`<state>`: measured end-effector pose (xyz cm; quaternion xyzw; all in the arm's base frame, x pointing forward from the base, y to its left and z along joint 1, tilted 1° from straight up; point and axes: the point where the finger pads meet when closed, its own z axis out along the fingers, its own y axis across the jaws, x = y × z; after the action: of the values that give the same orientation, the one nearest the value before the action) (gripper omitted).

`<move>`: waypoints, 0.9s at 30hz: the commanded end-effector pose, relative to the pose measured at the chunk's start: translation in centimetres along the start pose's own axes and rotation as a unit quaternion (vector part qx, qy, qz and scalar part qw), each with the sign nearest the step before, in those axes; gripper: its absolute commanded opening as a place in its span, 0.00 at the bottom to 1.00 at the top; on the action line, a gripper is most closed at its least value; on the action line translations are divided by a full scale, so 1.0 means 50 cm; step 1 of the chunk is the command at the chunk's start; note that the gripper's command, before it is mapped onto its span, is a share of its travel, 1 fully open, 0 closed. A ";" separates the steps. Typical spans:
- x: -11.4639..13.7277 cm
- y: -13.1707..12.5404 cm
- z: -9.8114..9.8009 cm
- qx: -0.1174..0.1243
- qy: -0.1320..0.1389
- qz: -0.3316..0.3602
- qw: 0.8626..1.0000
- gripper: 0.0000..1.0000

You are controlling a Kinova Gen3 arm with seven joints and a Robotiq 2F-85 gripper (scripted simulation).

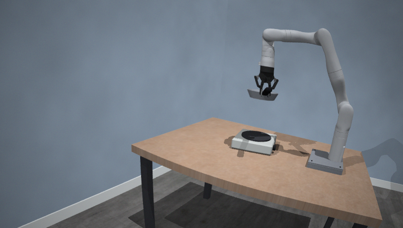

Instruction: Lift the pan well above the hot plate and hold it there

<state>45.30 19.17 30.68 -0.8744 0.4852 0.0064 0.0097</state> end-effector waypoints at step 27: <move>0.000 -0.003 -0.056 0.003 0.001 0.000 1.000 0.00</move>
<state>45.38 19.14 33.26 -0.8743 0.4852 0.0058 0.0105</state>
